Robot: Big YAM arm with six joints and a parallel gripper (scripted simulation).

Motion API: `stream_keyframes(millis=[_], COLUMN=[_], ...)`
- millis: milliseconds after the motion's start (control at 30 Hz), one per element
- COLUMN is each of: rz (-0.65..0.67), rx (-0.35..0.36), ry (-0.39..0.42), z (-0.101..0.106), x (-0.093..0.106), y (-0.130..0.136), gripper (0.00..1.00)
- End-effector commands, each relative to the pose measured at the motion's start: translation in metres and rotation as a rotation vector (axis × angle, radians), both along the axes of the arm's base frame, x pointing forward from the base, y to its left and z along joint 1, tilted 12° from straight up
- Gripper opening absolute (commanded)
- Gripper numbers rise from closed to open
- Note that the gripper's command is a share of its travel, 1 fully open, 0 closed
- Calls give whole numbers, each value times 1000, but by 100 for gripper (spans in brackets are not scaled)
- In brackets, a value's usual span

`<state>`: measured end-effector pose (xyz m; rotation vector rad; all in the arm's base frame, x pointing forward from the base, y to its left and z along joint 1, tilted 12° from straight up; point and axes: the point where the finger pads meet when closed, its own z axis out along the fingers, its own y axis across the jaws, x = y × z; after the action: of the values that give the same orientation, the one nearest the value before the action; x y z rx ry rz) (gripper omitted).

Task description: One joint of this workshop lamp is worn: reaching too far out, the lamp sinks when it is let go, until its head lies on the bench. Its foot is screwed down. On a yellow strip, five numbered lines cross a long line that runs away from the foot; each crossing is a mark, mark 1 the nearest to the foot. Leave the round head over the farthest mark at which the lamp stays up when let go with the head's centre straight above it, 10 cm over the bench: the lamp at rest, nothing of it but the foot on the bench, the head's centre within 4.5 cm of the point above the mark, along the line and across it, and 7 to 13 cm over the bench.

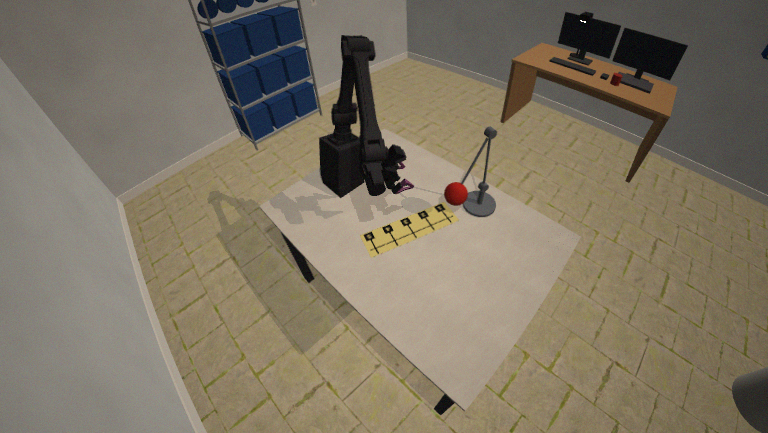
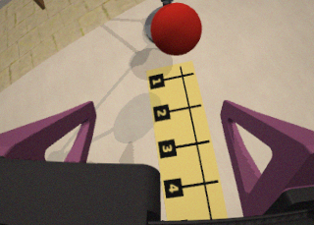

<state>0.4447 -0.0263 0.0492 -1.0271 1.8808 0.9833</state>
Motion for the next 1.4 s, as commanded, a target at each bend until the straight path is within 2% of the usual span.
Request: stream_keyframes(millis=[0, 67, 133, 633, 700, 1200, 1367], rz=[18, 42, 42, 197, 197, 125, 127], rx=[-24, -32, -32, -102, -102, -148, -149], ry=[-41, -58, -58, -161, -161, -159, -165], z=[14, 15, 15, 12, 12, 48, 45], x=[12, 13, 13, 2, 2, 87, 87], y=[26, 42, 42, 164, 164, 146, 153], gripper=[100, 100, 100, 100, 100, 100, 100])
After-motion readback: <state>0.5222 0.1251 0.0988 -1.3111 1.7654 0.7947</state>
